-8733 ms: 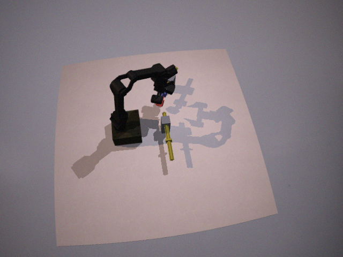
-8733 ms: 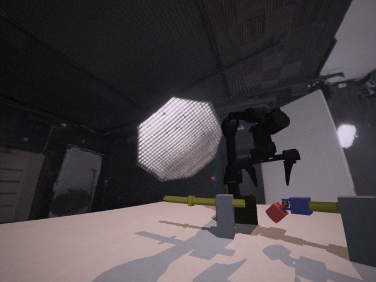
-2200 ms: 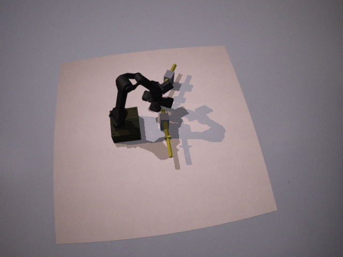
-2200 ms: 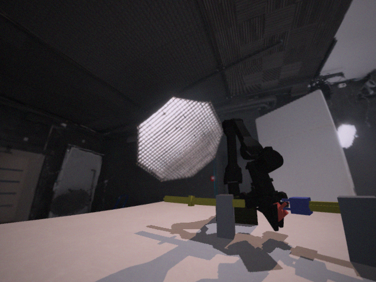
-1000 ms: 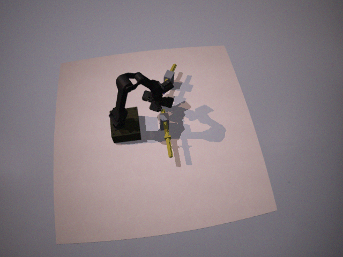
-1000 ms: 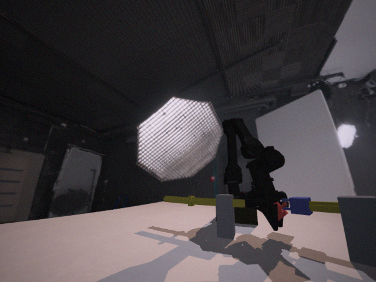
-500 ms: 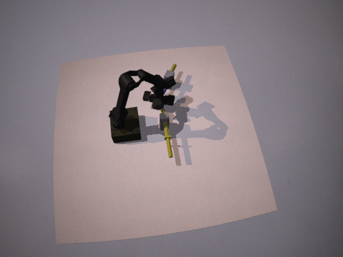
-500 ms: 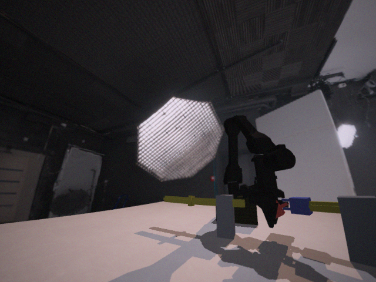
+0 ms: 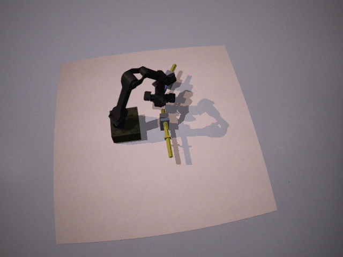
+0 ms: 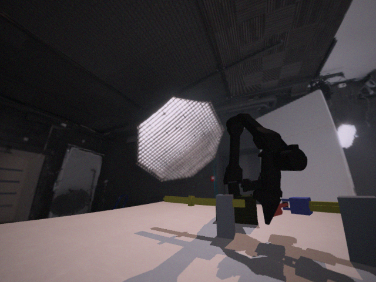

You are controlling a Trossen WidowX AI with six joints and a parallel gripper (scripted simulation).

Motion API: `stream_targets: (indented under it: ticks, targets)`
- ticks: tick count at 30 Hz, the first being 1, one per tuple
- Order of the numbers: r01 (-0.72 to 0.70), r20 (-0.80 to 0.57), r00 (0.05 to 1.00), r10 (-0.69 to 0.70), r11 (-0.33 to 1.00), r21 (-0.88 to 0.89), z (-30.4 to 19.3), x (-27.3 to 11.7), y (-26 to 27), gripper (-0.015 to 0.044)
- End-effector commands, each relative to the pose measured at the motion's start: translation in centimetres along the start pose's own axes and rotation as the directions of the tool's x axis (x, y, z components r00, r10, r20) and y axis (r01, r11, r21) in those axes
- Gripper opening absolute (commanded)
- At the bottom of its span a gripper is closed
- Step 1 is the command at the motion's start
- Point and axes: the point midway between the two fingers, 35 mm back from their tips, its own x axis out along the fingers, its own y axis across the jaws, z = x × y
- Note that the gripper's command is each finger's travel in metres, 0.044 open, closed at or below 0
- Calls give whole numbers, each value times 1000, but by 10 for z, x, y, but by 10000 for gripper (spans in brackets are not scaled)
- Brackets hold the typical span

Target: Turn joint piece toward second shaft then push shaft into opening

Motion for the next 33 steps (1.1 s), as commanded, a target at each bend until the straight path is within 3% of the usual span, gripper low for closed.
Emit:
stream_targets:
  ticks: [1, 31, 33]
  targets:
    - [-4, 34, 999, 5, 1000, -25, 1, -2, 1, 0]
    - [-3, 45, 999, 4, 1000, -21, 1, -2, 1, 0]
    - [-3, 45, 999, 4, 1000, -21, 1, -2, 1, 53]
